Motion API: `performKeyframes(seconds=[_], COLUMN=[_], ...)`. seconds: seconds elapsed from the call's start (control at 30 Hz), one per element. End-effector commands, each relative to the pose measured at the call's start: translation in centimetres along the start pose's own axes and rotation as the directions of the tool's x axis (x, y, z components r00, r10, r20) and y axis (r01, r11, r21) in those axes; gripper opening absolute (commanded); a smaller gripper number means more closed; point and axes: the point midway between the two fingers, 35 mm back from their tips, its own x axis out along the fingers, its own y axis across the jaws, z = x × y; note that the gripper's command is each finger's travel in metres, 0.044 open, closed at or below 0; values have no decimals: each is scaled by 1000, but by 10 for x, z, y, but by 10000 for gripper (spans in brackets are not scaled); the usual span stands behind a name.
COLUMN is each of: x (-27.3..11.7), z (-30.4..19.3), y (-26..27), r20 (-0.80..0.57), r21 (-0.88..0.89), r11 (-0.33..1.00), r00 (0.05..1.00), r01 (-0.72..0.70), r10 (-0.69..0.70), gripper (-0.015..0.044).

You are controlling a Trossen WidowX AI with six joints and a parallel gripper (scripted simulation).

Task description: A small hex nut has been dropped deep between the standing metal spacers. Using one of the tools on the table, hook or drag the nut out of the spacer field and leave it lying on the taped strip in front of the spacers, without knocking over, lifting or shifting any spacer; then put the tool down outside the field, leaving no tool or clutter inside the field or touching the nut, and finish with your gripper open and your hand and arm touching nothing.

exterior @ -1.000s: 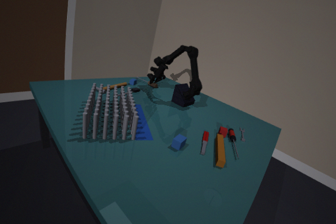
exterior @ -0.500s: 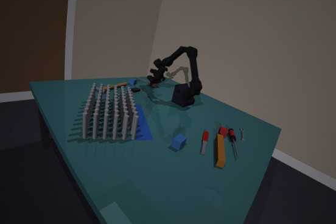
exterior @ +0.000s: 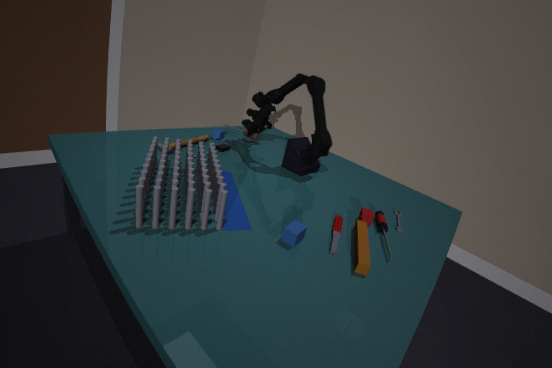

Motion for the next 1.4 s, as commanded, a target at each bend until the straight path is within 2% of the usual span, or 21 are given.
performKeyframes(seconds=[0.0, 0.53, 0.73, 1.37], x=[-29, -131, -136, -217], z=[21, 53, 53, 31], y=[-2, 1, 3, 144], r20=[28, 26, 27, 150], r21=[4, 7, 5, -226], r11=[1000, 1000, 1000, 973], r00=[1000, 1000, 1000, 986], r01=[3, 1, 0, -44], r10=[-3, -1, 0, 79], gripper=[0, 0, 0, 0])
